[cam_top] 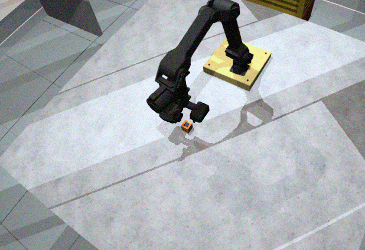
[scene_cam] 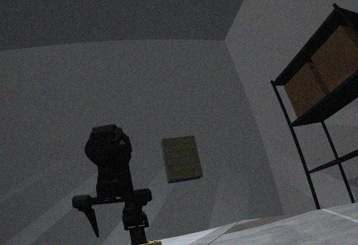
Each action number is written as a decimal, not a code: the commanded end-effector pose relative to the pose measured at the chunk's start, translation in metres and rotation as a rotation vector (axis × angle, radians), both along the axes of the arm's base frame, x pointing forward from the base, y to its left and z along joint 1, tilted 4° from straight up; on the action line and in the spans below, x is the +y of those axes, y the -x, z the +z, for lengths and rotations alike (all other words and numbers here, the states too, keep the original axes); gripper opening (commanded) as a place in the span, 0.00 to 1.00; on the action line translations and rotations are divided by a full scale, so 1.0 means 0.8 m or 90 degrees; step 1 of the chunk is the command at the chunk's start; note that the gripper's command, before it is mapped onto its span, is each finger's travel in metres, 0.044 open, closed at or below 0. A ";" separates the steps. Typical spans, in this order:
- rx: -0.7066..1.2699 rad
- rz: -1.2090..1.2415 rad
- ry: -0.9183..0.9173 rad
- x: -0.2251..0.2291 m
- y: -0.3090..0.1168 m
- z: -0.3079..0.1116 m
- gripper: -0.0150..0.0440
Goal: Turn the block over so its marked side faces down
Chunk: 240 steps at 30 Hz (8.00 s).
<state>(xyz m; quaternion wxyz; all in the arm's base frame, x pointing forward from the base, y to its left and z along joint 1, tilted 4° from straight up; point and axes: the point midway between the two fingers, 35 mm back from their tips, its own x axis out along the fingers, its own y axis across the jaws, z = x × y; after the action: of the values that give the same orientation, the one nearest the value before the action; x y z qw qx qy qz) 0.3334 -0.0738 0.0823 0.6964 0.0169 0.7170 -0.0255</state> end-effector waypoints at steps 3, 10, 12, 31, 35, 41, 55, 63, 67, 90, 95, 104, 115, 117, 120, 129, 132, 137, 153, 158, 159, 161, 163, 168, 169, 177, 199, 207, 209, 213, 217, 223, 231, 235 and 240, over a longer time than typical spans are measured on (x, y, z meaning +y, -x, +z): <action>0.005 -0.008 0.005 0.000 0.007 -0.040 1.00; 0.006 -0.008 0.005 0.000 0.008 -0.056 1.00; 0.006 -0.008 0.005 0.000 0.009 -0.062 1.00; 0.006 -0.008 0.005 0.000 0.010 -0.096 1.00; 0.006 -0.008 0.005 0.000 0.011 -0.103 1.00; 0.006 -0.008 0.005 0.000 0.011 -0.103 0.78; 0.006 -0.008 0.005 0.000 0.011 -0.103 0.39; 0.006 -0.008 0.005 0.000 0.011 -0.103 0.30; 0.006 -0.008 0.005 0.000 0.009 -0.079 0.25; -0.154 -0.009 0.012 -0.001 0.008 -0.077 0.25; -0.206 -0.008 0.015 -0.001 0.009 -0.078 0.25; -0.298 -0.004 0.024 0.000 0.014 -0.078 0.25; -0.351 0.001 0.027 -0.001 0.010 -0.084 0.25; -0.371 0.003 0.028 -0.001 0.007 -0.089 0.25; -0.402 0.007 0.030 -0.002 0.002 -0.096 0.25; -0.485 0.003 0.034 -0.004 -0.001 -0.113 0.25; -0.512 0.002 0.036 -0.004 0.000 -0.116 0.25; -0.558 0.002 0.040 -0.004 0.004 -0.119 0.25; -0.666 0.004 0.049 0.000 0.020 -0.111 0.25; -0.668 0.004 0.049 0.000 0.020 -0.110 0.25; -0.668 0.004 0.049 0.000 0.020 -0.110 0.25; -0.668 0.004 0.049 0.000 0.020 -0.110 0.25; -0.668 0.004 0.049 0.000 0.020 -0.110 0.25; -0.668 0.004 0.049 0.000 0.020 -0.110 0.30; -0.668 0.004 0.049 0.000 0.020 -0.110 0.34; -0.668 0.004 0.049 0.000 0.020 -0.110 0.70; -0.668 0.004 0.049 0.000 0.020 -0.110 1.00; -0.668 0.004 0.049 0.000 0.020 -0.110 1.00; -0.668 0.004 0.049 0.000 0.020 -0.110 1.00; -0.668 0.004 0.049 0.000 0.020 -0.110 1.00; -0.668 0.004 0.049 0.000 0.020 -0.110 1.00; -0.585 -0.006 0.039 -0.003 0.003 -0.100 1.00; -0.410 -0.004 0.032 0.000 0.022 -0.050 1.00; -0.356 0.000 0.029 0.004 0.041 -0.027 1.00; -0.356 0.000 0.029 0.004 0.041 -0.027 1.00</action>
<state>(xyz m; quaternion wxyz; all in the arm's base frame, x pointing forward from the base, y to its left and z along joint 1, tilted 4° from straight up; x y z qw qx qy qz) 0.3122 -0.0732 0.0304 0.8864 0.0214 0.4609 -0.0371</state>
